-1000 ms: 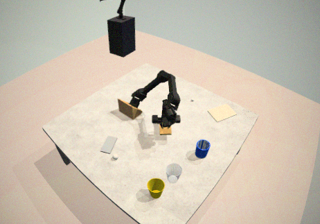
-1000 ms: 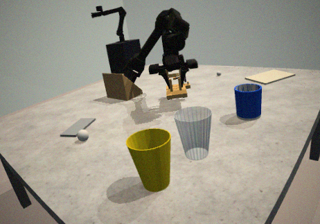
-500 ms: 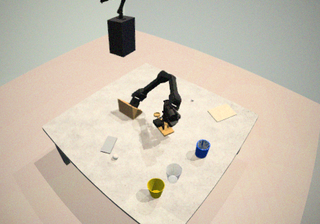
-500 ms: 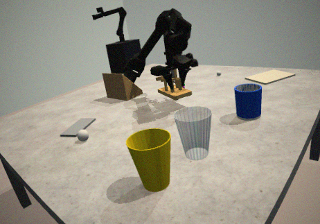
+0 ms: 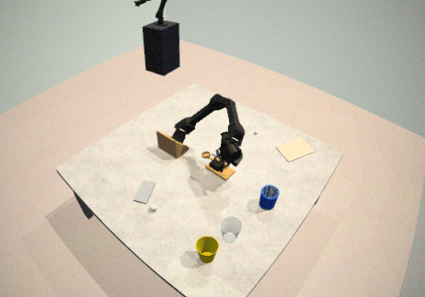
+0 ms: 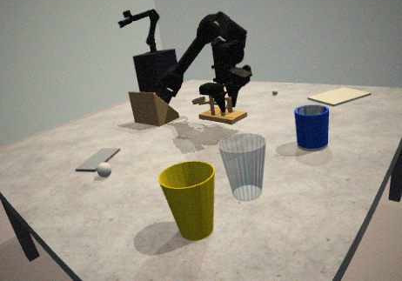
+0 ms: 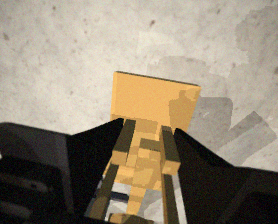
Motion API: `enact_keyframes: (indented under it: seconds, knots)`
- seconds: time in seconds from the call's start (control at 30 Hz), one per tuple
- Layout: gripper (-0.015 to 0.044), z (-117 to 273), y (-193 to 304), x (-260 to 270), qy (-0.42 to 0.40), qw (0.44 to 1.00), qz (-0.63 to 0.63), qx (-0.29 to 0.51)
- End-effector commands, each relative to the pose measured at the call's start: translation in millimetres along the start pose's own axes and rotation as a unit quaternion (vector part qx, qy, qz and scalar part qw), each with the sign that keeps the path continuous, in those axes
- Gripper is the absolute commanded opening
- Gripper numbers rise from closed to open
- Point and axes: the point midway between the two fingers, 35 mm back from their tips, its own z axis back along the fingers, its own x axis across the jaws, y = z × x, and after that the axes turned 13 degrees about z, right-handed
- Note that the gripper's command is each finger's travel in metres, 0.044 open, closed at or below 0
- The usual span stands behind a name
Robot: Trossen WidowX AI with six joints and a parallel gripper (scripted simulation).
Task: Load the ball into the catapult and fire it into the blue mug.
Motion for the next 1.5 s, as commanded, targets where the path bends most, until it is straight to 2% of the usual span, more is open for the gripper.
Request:
enact_keyframes:
  seconds: [0.0, 0.97, 1.17, 1.47]
  knots:
    - [0.0, 4.1, -2.1, 0.6, 0.002, 1.0, 0.006, -0.007]
    - [0.0, -42.8, -3.7, 2.0, 0.001, 1.0, 0.007, -0.007]
    - [0.0, -39.5, -3.9, 2.7, 0.003, 1.0, 0.011, -0.003]
    - [0.0236, -39.5, -3.9, 2.7, 0.003, 1.0, 0.011, -0.003]
